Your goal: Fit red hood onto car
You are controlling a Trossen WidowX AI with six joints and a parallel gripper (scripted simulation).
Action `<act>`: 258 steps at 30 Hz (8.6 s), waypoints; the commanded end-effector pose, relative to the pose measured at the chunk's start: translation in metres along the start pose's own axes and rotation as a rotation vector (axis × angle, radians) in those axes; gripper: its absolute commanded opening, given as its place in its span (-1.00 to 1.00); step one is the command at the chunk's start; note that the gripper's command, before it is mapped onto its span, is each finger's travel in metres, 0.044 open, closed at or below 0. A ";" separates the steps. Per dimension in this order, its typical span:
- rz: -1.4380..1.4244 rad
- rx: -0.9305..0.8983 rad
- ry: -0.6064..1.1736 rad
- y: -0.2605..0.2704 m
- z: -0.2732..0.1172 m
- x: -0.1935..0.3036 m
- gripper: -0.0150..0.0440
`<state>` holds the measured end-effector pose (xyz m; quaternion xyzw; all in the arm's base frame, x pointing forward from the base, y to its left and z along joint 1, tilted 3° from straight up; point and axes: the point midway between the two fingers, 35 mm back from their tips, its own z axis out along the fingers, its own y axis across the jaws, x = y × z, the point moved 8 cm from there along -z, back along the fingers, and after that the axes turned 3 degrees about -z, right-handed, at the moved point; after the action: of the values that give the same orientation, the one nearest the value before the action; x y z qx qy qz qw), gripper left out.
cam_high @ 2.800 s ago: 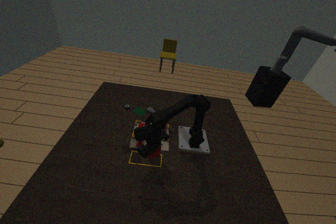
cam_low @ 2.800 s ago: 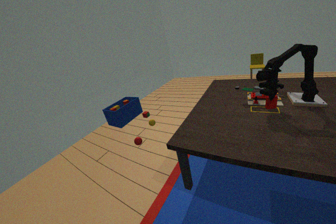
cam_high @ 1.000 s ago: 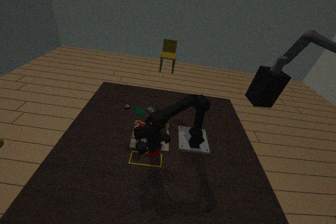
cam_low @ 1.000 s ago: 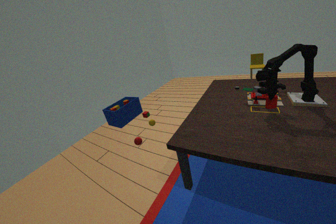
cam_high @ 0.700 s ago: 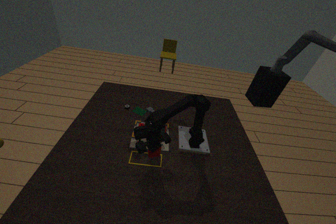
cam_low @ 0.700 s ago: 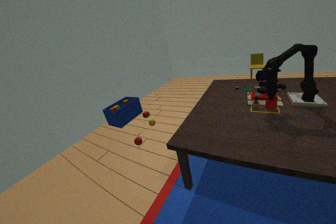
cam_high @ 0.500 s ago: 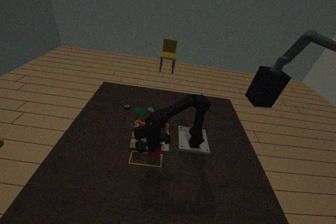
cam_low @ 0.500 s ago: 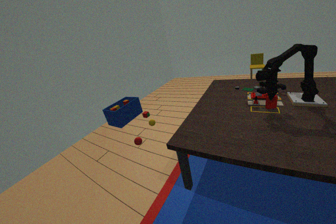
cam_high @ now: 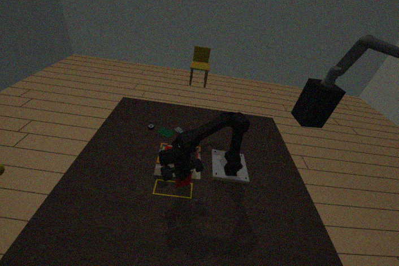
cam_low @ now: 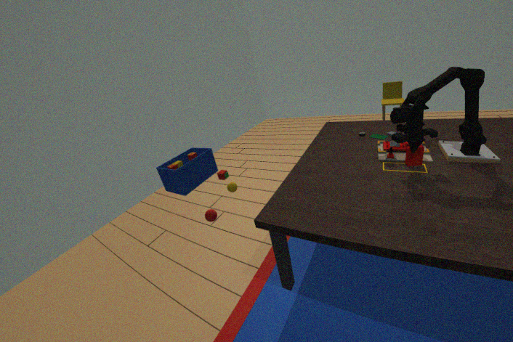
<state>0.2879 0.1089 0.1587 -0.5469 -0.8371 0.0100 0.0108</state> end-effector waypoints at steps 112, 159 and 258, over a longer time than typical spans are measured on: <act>0.600 -0.003 -0.006 0.000 -0.001 -0.008 -0.49; 0.845 -0.004 -0.006 0.000 -0.001 -0.011 -0.49; 1.433 -0.007 0.002 0.000 -0.076 -0.014 -0.49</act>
<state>0.2962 0.0962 0.2350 -0.9627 -0.2705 0.0125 0.0005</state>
